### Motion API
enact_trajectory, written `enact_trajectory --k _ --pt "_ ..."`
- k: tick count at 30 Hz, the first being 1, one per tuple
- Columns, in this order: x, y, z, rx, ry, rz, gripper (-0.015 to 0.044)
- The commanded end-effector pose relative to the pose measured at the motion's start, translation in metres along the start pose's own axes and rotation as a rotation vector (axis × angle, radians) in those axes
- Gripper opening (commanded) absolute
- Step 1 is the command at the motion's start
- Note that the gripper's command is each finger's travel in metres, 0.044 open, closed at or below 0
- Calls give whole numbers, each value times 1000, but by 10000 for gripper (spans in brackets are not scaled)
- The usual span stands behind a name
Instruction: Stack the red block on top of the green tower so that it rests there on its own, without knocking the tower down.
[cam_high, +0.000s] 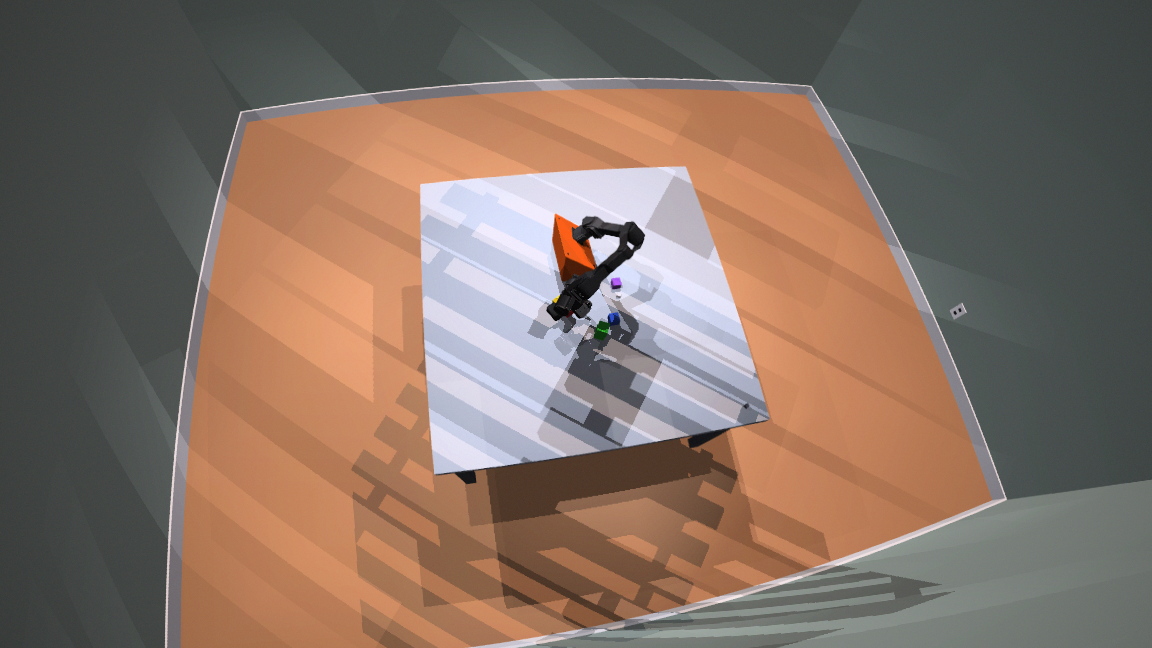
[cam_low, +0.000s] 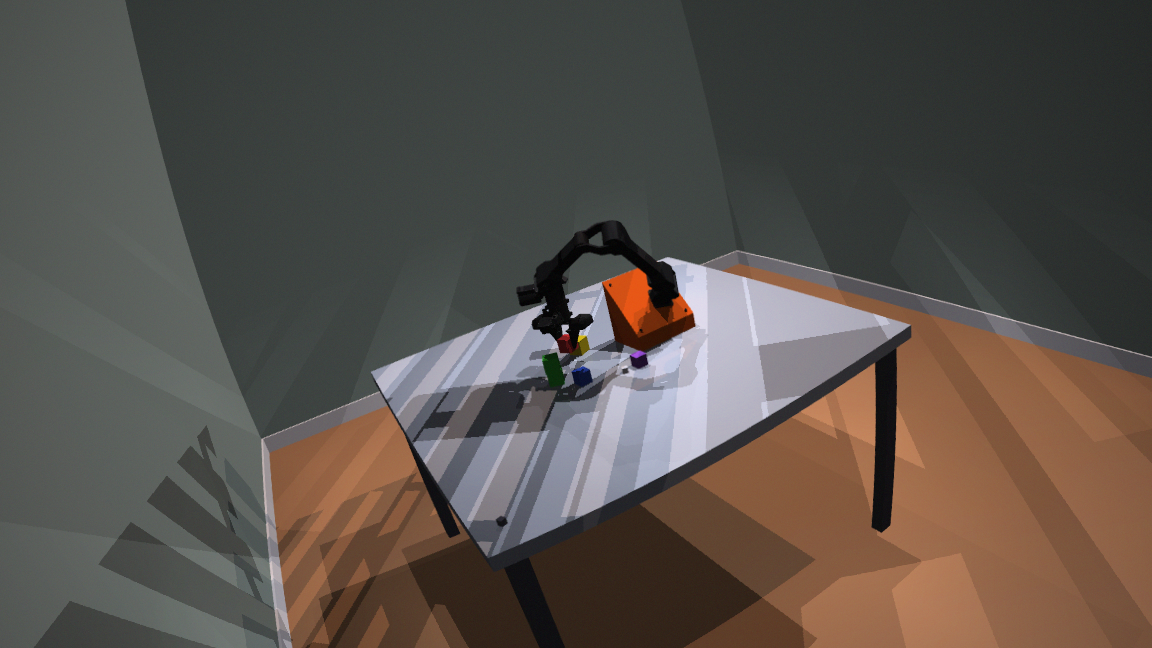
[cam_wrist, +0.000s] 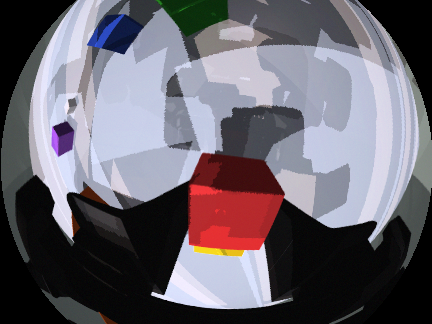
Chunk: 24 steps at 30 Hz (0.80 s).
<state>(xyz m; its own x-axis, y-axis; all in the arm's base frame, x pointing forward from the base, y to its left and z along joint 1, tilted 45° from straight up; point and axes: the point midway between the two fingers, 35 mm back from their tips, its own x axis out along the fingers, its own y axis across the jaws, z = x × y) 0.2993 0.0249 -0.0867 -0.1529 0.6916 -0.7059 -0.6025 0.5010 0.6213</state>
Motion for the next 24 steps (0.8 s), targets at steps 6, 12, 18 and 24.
enact_trajectory --k 6,12,18,24 --pt "-52 -2 2 -11 -1 -13 0" --pt "-86 -2 2 -11 -1 -14 0" --pt "-89 -2 2 -10 -2 -14 0" --pt "-91 1 26 -10 1 -19 0"
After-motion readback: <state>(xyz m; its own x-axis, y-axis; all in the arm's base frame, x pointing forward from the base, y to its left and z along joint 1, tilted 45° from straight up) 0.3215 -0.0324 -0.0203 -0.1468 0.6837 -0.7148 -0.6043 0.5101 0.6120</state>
